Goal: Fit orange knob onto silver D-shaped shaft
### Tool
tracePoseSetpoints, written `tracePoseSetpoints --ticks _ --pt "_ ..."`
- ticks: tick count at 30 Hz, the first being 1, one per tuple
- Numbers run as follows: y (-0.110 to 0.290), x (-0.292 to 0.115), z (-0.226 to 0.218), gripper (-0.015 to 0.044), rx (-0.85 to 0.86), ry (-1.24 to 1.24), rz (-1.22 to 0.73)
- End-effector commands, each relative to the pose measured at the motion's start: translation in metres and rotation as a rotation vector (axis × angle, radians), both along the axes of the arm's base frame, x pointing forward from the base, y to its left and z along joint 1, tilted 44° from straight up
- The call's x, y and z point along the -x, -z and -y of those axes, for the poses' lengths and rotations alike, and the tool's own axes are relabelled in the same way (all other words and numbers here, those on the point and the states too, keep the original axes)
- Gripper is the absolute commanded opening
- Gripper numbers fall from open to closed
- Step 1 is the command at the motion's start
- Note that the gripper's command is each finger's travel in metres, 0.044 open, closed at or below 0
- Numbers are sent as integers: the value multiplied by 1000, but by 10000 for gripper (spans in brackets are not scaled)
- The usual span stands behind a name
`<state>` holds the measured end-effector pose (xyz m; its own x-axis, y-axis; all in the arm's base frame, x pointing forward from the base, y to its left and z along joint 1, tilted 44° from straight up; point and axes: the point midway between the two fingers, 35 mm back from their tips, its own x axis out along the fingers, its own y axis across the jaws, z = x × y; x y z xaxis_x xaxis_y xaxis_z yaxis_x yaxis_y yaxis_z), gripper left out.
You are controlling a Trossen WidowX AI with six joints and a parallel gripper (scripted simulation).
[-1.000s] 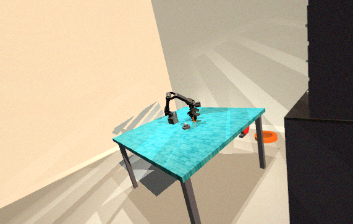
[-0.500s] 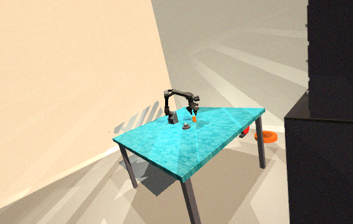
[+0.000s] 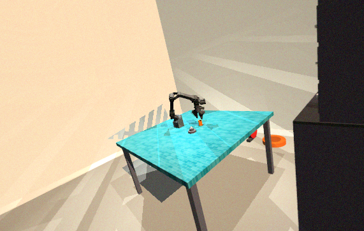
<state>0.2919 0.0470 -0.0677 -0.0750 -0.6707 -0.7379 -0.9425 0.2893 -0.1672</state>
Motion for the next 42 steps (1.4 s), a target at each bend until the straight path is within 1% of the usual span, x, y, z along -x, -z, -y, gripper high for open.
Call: tracePoseSetpoints --ticks 1,40,42 --pt "5 1 6 440 4 -5 -5" --pt "49 6 47 440 8 -4 -5" --pt "49 6 47 387 8 -4 -5"
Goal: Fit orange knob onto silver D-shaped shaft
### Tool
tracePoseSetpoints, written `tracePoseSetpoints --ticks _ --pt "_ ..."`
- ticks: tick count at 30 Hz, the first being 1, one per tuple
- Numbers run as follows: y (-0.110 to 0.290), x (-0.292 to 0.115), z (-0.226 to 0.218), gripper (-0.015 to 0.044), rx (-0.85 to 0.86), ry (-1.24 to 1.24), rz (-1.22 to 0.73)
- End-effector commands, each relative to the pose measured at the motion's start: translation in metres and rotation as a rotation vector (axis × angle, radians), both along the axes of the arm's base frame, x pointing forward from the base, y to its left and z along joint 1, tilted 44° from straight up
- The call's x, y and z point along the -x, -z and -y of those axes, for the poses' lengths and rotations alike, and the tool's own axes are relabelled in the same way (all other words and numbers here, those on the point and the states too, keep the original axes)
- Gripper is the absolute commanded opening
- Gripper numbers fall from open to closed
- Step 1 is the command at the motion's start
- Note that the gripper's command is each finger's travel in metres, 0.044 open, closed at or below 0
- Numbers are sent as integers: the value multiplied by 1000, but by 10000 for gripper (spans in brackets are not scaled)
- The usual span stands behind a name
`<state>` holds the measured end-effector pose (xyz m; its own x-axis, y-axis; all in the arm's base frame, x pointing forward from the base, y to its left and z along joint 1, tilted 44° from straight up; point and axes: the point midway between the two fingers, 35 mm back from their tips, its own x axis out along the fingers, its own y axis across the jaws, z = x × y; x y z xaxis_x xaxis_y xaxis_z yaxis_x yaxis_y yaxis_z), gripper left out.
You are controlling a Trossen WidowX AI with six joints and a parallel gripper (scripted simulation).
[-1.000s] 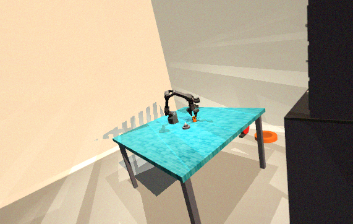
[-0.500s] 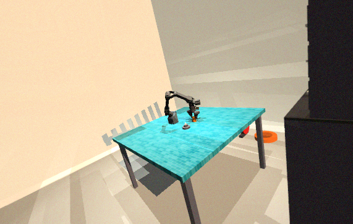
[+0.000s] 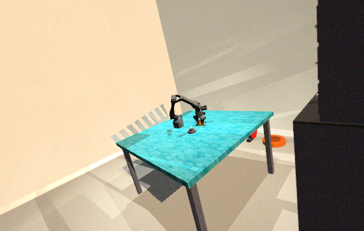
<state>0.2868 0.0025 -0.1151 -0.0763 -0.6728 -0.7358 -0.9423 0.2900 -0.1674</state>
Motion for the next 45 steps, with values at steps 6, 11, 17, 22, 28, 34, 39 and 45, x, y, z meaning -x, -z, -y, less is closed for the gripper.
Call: tracePoseSetpoints --ticks 6,11,17,22,28,34,39,45 --pt "2 1 3 230 5 -5 -4" --pt "2 1 3 158 5 -5 -4" --pt "1 1 2 78 5 -4 0" --pt "-5 -7 -5 0 -6 18 67" --pt "-17 -11 -19 0 -10 15 62" --pt "-29 -14 -31 0 -12 11 51" --pt "-39 -17 -42 0 -12 8 42" --pt "-52 -20 -55 0 -12 4 31"
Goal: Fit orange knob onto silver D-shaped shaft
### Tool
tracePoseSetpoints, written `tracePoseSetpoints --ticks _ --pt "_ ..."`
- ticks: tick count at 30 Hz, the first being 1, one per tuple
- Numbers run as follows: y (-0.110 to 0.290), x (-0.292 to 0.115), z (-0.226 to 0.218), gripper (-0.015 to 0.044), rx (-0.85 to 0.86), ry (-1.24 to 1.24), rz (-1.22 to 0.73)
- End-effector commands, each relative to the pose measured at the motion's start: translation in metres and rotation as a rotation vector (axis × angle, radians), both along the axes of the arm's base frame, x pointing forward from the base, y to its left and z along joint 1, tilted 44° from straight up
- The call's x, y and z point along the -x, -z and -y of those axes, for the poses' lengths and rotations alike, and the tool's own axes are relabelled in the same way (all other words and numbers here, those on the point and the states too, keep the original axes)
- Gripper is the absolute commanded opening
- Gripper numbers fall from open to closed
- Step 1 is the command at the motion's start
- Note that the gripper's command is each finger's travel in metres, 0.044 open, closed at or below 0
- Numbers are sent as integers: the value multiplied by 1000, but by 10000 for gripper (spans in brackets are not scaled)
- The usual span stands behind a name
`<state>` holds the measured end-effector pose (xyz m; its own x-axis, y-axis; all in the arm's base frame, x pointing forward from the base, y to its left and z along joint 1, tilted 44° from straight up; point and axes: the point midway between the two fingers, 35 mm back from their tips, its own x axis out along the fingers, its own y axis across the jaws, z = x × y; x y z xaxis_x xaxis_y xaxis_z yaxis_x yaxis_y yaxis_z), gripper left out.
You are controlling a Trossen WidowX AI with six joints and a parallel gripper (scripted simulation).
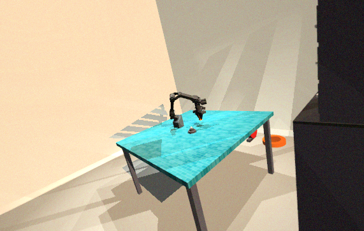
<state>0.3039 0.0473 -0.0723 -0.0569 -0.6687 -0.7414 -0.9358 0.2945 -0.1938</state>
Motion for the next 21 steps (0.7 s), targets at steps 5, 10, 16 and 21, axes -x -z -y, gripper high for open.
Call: tracePoseSetpoints --ticks 5,10,16,21 --pt "-20 -5 -21 0 -5 -2 -8" --pt "-31 -6 -32 0 -3 -5 -17" --pt "-46 -8 -44 0 1 -8 -27" --pt "-54 -8 -51 0 3 -9 -34"
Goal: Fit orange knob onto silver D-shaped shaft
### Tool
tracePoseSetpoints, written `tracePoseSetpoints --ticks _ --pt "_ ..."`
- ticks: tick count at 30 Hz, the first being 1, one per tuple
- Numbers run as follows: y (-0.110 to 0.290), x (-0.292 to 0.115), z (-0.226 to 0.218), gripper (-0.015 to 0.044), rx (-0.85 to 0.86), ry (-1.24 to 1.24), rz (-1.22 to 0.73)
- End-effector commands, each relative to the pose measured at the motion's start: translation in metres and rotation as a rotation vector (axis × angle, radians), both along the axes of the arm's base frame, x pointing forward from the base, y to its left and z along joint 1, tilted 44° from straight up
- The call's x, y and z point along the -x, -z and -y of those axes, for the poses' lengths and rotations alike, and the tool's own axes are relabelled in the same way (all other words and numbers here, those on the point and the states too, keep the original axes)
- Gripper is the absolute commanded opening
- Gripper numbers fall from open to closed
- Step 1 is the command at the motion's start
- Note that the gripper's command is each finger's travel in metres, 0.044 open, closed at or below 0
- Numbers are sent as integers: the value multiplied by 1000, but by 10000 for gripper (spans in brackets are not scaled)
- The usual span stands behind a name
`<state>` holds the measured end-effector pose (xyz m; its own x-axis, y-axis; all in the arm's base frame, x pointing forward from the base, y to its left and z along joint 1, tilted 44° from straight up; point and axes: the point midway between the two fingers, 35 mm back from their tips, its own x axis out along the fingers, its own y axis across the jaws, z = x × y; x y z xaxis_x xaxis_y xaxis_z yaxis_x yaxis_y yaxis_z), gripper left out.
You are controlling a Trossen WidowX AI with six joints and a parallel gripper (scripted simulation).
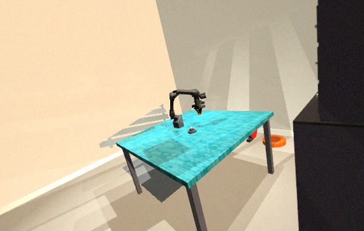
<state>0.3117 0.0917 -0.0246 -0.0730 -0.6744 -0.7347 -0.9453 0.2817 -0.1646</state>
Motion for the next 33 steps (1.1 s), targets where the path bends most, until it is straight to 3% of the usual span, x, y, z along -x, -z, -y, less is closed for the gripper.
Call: tracePoseSetpoints --ticks 1,33 --pt "-7 -1 -7 0 -3 3 -1" --pt "-51 -21 76 0 -23 -5 2"
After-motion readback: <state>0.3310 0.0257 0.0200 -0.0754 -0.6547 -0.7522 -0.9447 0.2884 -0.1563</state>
